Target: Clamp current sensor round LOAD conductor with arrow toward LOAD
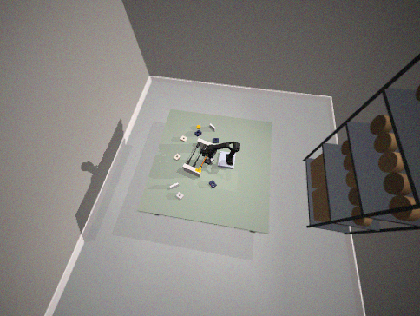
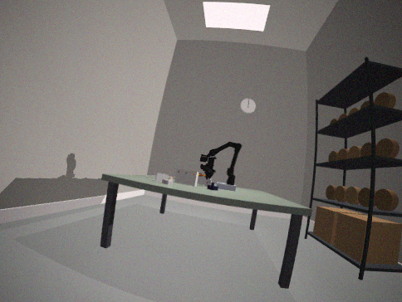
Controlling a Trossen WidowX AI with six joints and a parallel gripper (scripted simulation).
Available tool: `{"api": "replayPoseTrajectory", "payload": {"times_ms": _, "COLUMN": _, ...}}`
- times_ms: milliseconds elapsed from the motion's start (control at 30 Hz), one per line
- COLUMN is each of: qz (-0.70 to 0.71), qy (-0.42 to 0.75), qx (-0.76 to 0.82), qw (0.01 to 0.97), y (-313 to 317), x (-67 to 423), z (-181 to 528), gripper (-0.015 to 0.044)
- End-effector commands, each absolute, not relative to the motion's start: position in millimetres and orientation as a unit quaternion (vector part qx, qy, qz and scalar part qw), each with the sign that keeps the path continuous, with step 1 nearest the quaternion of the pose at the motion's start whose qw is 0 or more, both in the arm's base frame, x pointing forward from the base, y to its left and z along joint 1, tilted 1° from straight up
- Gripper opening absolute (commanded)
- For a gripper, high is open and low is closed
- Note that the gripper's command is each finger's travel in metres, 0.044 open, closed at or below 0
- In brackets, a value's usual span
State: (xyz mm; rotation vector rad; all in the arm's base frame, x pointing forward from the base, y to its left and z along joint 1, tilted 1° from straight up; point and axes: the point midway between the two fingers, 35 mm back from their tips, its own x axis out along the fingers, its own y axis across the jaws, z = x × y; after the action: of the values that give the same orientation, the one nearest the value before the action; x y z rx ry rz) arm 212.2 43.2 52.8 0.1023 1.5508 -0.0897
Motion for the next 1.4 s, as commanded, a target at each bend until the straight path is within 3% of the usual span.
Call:
{"api": "replayPoseTrajectory", "payload": {"times_ms": 0, "qz": -0.04, "qy": 0.699, "qx": 0.047, "qw": 0.712, "y": 43.5, "x": 212.3, "z": 53.2, "gripper": 0.0269}}
{"api": "replayPoseTrajectory", "payload": {"times_ms": 233, "qz": -0.04, "qy": 0.699, "qx": 0.047, "qw": 0.712, "y": 43.5, "x": 212.3, "z": 53.2, "gripper": 0.0222}}
{"api": "replayPoseTrajectory", "payload": {"times_ms": 533, "qz": -0.041, "qy": 0.7, "qx": 0.046, "qw": 0.711, "y": 44.3, "x": 217.4, "z": 82.6, "gripper": 0.0}}
{"api": "replayPoseTrajectory", "payload": {"times_ms": 1367, "qz": -0.056, "qy": 0.702, "qx": 0.058, "qw": 0.707, "y": 42.2, "x": 210.3, "z": 176.2, "gripper": 0.0}}
